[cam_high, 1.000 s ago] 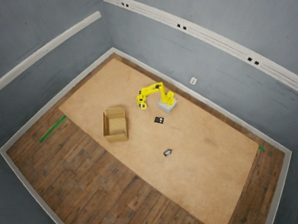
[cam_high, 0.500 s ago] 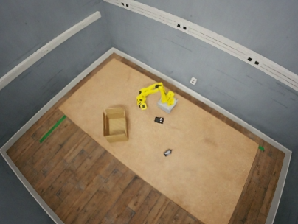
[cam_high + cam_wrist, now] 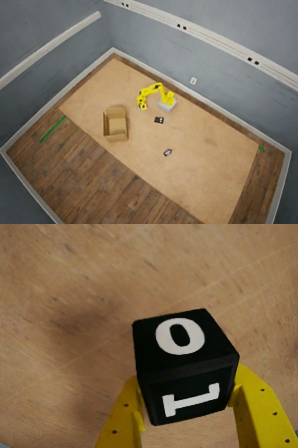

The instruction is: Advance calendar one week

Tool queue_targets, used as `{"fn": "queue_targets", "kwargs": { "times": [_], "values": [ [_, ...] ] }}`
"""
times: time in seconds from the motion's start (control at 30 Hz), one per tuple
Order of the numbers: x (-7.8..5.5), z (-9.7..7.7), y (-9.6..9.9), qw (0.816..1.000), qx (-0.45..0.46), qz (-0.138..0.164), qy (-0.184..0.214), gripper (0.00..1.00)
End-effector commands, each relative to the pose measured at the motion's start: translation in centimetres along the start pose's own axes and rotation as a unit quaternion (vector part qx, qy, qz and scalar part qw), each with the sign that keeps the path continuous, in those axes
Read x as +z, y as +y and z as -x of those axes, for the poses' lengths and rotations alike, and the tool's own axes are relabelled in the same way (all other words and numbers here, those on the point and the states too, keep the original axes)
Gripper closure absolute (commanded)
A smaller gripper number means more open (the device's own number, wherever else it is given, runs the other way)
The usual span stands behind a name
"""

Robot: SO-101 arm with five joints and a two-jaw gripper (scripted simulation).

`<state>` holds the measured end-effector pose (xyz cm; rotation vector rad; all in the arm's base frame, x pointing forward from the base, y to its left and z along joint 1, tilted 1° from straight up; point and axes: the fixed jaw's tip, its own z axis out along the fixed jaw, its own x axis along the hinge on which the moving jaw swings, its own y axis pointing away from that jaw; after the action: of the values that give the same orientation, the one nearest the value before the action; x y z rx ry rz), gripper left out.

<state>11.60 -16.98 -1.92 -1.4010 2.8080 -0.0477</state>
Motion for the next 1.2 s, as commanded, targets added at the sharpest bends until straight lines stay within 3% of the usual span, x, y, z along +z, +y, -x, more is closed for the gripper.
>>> {"fn": "queue_targets", "kwargs": {
  "times": [0.0,1.17],
  "values": [
    [0.7,0.0,0.6,1.000,0.004,0.012,-0.004,1.00],
    [2.0,0.0,0.6,1.000,0.004,0.012,-0.004,1.00]
  ]
}}
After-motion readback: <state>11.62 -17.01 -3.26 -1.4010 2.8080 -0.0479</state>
